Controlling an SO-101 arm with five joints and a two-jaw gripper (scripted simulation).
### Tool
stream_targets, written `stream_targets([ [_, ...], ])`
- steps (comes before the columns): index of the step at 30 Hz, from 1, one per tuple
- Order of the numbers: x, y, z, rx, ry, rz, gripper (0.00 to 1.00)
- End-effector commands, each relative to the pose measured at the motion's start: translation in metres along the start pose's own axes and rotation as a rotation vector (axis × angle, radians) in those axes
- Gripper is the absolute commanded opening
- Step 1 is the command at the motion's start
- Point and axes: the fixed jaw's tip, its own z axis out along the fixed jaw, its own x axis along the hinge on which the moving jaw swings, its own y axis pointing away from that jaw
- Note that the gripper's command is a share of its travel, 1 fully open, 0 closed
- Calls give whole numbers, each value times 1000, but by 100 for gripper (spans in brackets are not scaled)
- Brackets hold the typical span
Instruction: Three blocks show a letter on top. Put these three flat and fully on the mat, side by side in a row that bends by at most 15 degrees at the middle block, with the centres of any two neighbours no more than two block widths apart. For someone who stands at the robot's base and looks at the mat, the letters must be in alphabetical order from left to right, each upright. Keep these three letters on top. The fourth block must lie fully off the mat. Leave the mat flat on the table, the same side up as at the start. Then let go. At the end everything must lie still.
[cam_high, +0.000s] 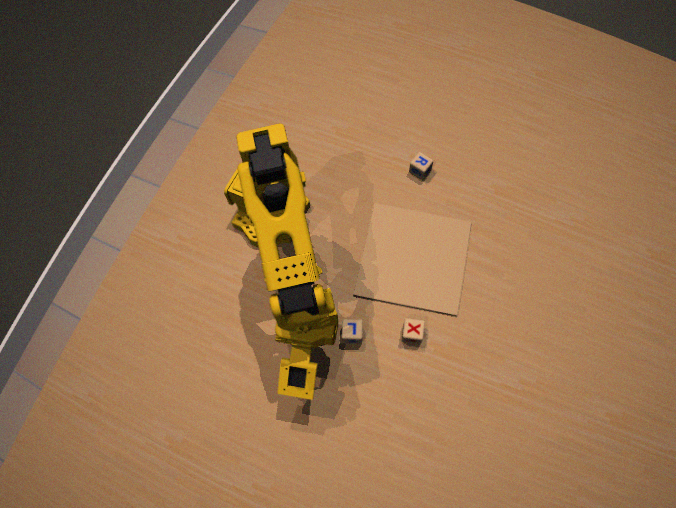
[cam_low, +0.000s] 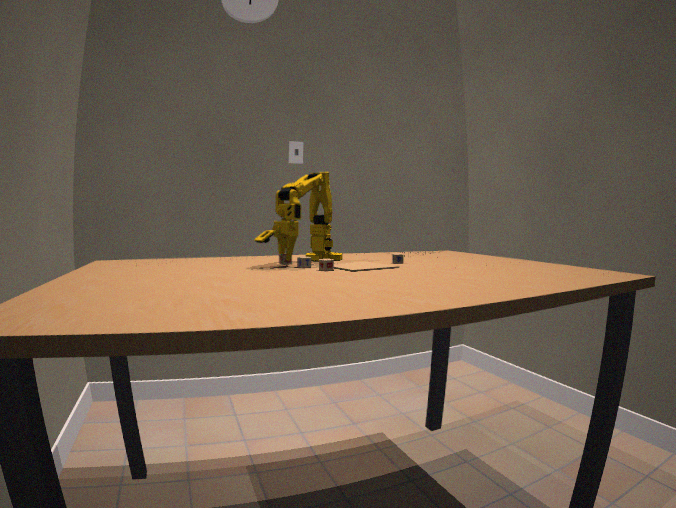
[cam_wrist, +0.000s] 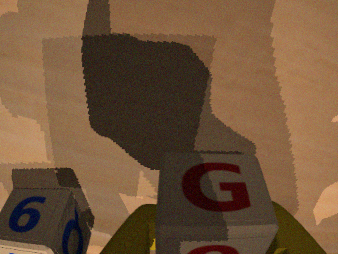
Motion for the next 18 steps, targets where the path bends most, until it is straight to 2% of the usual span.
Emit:
stream_targets([
  [1,-7,3,-7,-23,-51,0,0],
  [14,-8,3,-5,-23,-51,0,0],
  [18,-8,3,-5,-23,-51,0,5],
])
